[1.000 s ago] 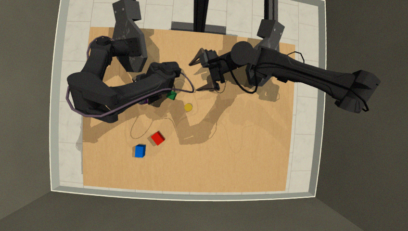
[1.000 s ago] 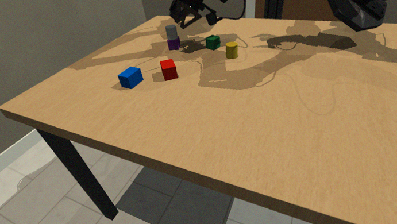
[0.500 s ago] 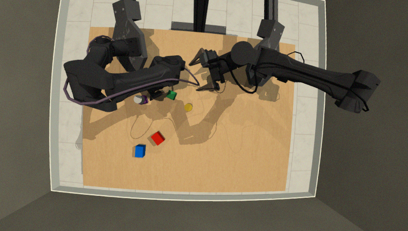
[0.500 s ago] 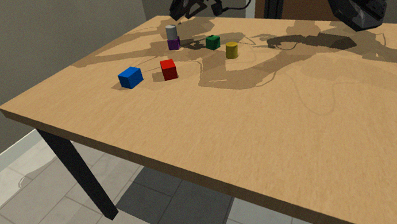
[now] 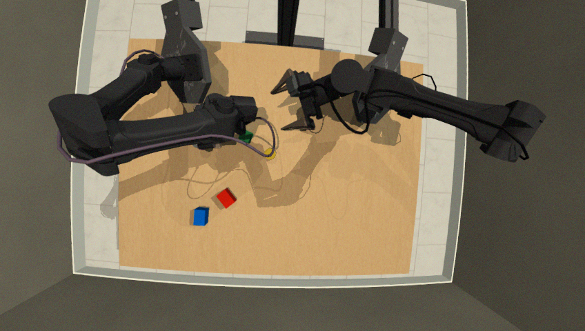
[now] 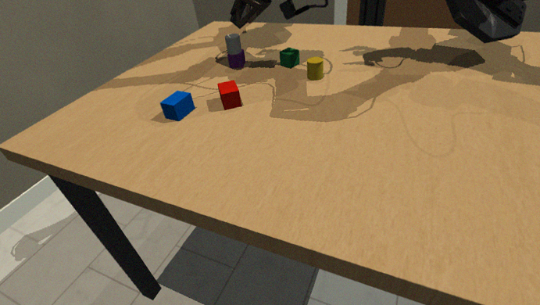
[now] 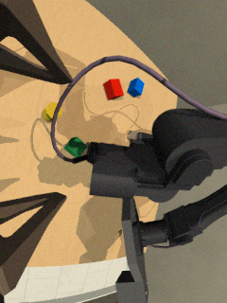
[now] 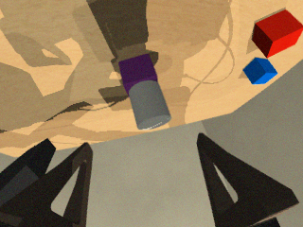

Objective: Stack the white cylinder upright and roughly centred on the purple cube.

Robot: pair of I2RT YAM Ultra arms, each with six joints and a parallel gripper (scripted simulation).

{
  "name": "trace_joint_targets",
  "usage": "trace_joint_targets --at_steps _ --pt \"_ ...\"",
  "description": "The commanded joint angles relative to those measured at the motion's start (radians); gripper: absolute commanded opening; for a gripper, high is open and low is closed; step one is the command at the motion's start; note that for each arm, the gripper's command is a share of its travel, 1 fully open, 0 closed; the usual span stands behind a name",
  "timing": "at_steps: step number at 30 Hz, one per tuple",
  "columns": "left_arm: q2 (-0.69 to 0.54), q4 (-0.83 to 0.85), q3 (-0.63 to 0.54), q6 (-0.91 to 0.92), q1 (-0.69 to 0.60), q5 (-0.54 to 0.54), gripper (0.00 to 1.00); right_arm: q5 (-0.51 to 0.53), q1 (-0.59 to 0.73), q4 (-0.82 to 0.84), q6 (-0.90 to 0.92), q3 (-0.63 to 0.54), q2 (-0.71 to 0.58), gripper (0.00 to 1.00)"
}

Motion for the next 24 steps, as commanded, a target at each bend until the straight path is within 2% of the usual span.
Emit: trace_joint_targets --at_steps 1,5,7,22,24 --pt "0.002 0.007 0.003 0.002 -0.005 0.004 1.00 0.006 0.027 0.118 0.087 -0.055 -0.101 1.00" --pt "0.002 0.007 0.003 0.002 -0.005 0.004 1.00 0.010 0.040 0.195 0.143 -0.116 -0.210 1.00" --pt "0.002 0.007 0.003 0.002 -0.005 0.004 1.00 0.010 0.040 0.195 0.143 -0.116 -0.210 1.00" --pt "0.002 0.007 0.003 0.002 -0.005 0.004 1.00 0.054 0.094 0.486 0.408 -0.381 -0.648 1.00" --pt "0.002 0.007 0.003 0.002 -0.005 0.004 1.00 0.054 0.094 0.486 0.408 -0.381 -0.648 1.00"
